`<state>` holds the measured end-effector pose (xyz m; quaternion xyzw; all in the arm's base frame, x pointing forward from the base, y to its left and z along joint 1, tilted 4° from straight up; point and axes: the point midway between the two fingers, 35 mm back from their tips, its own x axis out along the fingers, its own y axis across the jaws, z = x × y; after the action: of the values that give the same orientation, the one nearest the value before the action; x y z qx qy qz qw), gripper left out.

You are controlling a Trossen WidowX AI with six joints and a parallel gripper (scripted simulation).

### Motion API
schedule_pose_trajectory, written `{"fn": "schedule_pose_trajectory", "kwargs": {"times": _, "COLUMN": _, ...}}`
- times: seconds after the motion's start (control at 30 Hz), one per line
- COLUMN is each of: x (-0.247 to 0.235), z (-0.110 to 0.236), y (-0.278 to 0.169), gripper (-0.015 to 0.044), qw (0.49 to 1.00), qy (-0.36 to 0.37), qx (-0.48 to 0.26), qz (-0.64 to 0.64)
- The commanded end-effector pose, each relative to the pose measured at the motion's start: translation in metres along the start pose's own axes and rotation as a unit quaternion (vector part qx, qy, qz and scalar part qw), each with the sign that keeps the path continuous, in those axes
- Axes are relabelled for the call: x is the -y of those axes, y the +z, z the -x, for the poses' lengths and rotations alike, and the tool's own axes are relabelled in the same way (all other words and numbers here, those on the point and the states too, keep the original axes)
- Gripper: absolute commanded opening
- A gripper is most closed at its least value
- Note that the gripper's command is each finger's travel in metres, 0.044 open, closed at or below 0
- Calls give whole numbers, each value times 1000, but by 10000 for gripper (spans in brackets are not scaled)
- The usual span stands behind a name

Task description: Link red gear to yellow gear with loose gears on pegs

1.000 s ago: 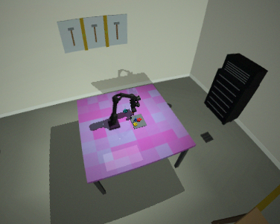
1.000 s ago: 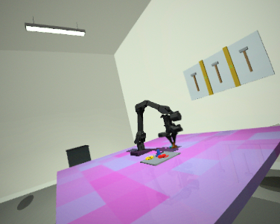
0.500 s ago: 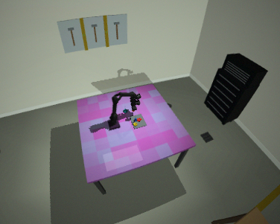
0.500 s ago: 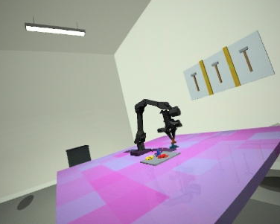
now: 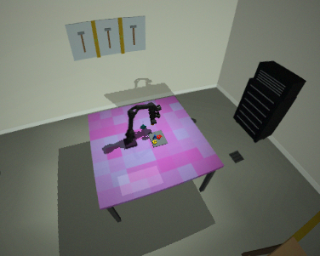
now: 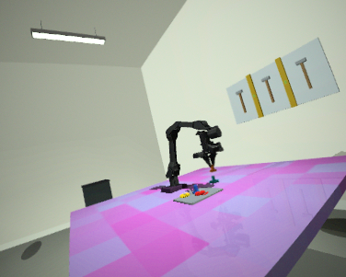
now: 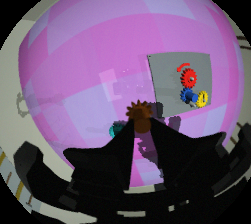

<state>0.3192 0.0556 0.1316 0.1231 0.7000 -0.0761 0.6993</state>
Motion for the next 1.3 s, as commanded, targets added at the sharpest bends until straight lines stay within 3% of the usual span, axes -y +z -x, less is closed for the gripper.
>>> {"fn": "schedule_pose_trajectory", "kwargs": {"times": 0.0, "x": 0, "z": 10, "y": 0, "gripper": 0, "qw": 1000, "qy": 2, "qx": 3, "qz": 2}}
{"fn": "schedule_pose_trajectory", "kwargs": {"times": 0.73, "x": 5, "z": 57, "y": -8, "gripper": 0, "qw": 1000, "qy": 1, "qx": 1, "qz": 1}}
{"fn": "schedule_pose_trajectory", "kwargs": {"times": 1.27, "x": 37, "z": 42, "y": -1, "gripper": 0, "qw": 1000, "qy": -1, "qx": 2, "qz": 1}}
